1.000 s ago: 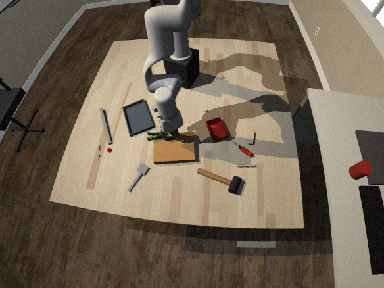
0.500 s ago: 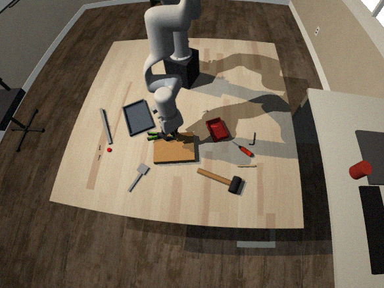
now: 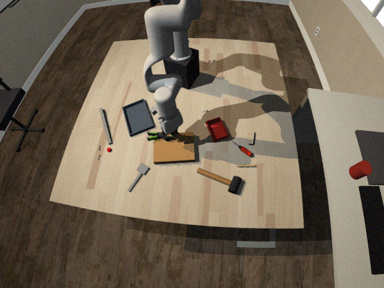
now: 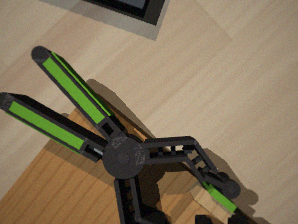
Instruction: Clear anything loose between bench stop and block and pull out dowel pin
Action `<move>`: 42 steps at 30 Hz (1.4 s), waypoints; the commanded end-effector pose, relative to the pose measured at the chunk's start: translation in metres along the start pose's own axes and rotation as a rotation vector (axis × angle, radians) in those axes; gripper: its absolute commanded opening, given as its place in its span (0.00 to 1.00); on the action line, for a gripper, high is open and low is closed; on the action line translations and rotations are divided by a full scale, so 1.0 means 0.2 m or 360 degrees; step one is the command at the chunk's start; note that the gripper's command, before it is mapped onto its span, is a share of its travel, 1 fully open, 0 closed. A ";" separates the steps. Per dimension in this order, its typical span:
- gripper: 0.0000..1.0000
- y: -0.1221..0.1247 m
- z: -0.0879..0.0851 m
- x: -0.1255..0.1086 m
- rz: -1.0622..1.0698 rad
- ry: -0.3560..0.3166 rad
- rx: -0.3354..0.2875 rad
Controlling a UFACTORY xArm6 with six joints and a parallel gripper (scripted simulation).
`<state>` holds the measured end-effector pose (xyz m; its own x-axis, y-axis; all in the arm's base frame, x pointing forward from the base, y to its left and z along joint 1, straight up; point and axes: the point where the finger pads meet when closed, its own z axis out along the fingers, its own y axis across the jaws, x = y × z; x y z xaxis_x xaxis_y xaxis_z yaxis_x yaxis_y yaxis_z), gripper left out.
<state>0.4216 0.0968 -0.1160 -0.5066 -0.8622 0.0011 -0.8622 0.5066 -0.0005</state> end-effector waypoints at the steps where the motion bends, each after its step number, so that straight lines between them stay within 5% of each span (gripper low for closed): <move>1: 0.00 -0.01 -0.01 -0.01 0.0031 -0.0006 0.0003; 42: 0.00 -0.01 -0.01 -0.01 0.0595 -0.0006 0.0002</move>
<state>0.4217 0.0969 -0.1151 -0.7751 -0.6318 -0.0013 -0.6318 0.7751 0.0026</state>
